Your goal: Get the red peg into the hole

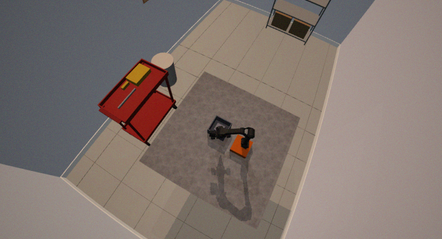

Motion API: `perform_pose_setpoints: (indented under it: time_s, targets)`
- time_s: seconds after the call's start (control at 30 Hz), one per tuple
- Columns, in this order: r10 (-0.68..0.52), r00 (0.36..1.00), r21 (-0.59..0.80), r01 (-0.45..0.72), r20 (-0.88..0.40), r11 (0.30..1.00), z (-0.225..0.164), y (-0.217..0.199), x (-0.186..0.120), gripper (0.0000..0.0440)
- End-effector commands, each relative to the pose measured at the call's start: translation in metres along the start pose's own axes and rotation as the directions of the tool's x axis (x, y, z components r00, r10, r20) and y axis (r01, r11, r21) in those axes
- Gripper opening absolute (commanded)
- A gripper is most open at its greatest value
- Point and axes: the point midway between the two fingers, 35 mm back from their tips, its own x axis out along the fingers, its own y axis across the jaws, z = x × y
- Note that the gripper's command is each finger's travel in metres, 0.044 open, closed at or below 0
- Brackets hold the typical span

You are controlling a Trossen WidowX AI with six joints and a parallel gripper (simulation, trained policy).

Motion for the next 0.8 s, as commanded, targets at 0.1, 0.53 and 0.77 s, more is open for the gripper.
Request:
perform_pose_setpoints:
  time_s: [0.1,0.53,0.77]
  targets:
    - [-0.010,1.000,0.046,0.009,0.026,0.999,0.030,-0.001,0.004,0.0000]
    - [-0.027,0.999,0.066,0.025,0.029,0.997,0.084,-0.003,0.033,0.0000]
    - [-0.022,1.000,0.033,0.022,-0.001,0.999,0.101,-0.004,0.053,0.0000]
